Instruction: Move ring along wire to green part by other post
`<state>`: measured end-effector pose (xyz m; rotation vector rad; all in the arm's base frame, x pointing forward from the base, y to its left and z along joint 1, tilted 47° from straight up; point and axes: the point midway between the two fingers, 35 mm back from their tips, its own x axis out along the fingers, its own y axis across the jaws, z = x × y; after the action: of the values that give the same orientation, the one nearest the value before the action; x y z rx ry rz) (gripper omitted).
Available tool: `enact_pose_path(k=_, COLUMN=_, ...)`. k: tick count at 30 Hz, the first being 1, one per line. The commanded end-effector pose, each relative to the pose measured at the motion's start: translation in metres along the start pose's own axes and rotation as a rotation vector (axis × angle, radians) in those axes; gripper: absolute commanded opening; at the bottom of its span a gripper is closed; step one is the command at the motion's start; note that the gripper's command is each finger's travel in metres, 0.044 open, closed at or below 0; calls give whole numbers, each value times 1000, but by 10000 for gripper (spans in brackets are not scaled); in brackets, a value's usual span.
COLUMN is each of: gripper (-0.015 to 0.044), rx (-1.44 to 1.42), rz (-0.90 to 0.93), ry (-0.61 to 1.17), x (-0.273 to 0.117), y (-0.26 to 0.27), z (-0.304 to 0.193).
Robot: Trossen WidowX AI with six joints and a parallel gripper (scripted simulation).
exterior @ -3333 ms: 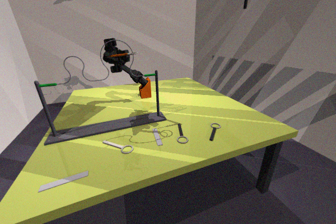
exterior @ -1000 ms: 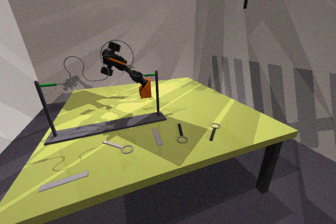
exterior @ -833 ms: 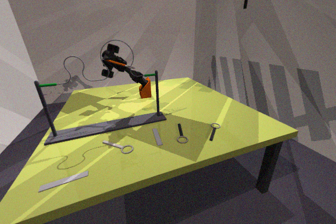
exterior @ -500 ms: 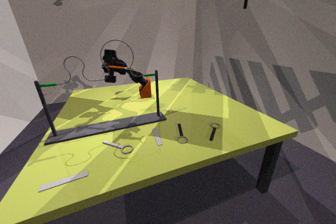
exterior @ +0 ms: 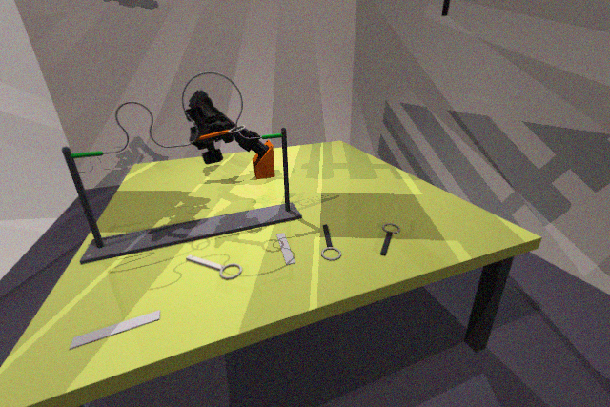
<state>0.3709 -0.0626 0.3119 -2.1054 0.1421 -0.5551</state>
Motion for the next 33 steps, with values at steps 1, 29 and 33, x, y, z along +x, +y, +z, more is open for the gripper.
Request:
enact_pose_path(k=1, gripper=-150, rx=91, rz=48, ry=-33, x=2, y=19, z=1)
enact_pose_path(k=29, gripper=-150, rx=673, rz=327, ry=21, x=-27, y=113, z=40)
enact_pose_path(k=33, gripper=-150, rx=757, rz=368, ry=33, x=-34, y=123, z=50)
